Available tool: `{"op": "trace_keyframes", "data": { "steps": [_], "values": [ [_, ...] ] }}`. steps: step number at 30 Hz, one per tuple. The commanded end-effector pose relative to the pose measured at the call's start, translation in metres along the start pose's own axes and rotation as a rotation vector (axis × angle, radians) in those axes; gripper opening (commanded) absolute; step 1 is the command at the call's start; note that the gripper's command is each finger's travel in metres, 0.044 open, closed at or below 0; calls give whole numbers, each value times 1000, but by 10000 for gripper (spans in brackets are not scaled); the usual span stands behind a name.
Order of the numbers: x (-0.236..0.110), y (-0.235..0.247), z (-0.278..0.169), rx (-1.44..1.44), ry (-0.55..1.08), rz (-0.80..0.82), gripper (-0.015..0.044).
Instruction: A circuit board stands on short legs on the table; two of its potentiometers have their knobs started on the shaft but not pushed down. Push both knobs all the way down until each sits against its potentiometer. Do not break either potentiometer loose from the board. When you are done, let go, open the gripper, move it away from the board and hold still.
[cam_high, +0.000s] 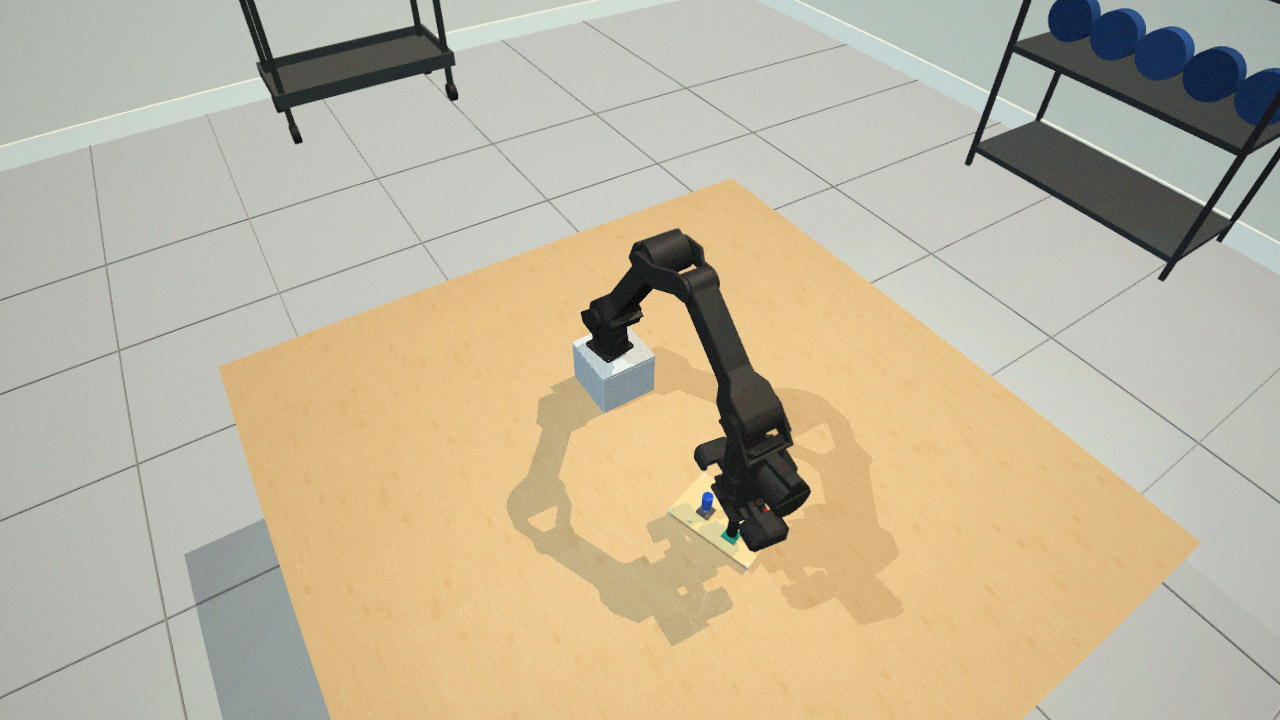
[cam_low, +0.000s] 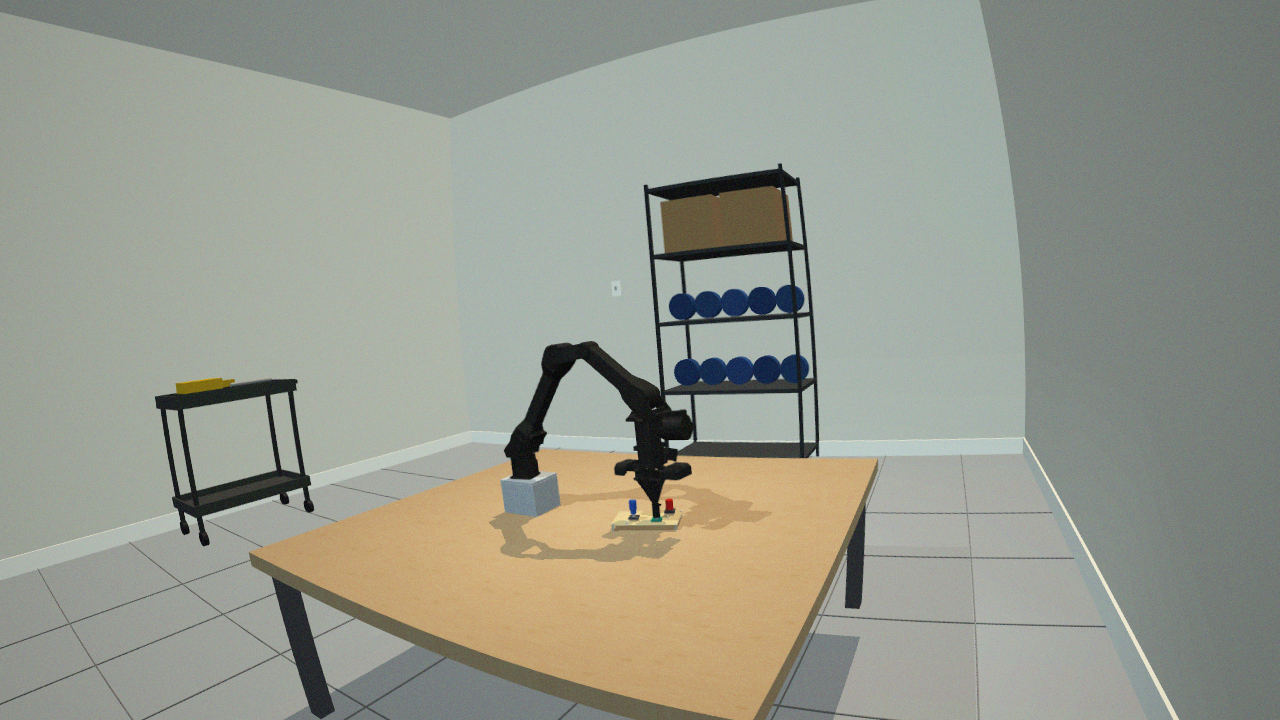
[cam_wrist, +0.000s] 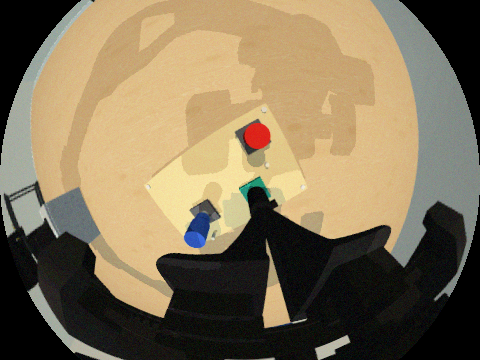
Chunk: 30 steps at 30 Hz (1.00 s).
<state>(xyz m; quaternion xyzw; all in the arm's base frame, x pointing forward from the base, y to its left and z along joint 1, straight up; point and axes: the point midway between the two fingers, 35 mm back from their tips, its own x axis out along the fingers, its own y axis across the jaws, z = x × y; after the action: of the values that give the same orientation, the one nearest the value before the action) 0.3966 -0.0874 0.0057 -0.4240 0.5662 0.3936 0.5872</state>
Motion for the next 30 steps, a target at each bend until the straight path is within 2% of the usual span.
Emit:
{"op": "trace_keyframes", "data": {
  "steps": [1,30],
  "values": [
    [14,-3,1,-6,-2,10,0],
    [-27,-3,1,-6,-2,10,0]
  ]
}}
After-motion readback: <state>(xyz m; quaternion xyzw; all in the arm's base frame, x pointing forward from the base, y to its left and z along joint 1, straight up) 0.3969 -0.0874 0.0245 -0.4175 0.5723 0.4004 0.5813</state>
